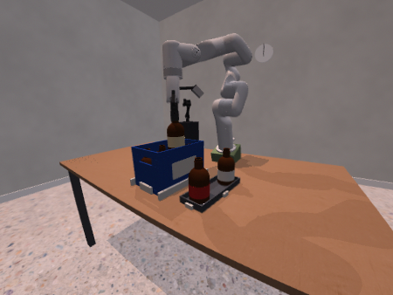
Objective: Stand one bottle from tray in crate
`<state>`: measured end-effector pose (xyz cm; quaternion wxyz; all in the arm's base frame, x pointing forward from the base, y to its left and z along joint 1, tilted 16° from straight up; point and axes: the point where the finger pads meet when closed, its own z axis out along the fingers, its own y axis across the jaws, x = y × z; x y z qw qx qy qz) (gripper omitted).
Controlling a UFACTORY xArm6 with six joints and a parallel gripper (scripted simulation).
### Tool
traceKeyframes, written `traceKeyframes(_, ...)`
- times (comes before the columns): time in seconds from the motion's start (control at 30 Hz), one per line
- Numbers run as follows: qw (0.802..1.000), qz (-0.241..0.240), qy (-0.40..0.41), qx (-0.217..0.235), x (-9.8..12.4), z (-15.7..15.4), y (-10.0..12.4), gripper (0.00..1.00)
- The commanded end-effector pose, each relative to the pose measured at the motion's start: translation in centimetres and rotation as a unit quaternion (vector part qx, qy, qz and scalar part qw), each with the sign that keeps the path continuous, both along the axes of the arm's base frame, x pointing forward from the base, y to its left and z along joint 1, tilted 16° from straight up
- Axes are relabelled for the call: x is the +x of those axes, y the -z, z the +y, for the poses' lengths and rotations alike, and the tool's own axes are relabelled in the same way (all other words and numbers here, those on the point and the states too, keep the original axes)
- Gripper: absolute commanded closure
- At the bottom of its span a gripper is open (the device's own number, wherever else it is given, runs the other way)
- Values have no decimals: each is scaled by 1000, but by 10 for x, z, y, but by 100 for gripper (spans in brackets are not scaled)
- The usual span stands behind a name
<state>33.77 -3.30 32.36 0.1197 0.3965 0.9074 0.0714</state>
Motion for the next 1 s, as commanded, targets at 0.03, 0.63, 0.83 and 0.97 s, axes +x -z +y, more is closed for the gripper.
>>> traceKeyframes(0.03,1000,-2,0,0,1,0,-2,100)
traceKeyframes(0.63,1000,-2,0,0,3,0,6,100)
traceKeyframes(0.83,1000,-2,0,0,5,0,12,100)
traceKeyframes(0.97,1000,-2,0,0,6,1,17,100)
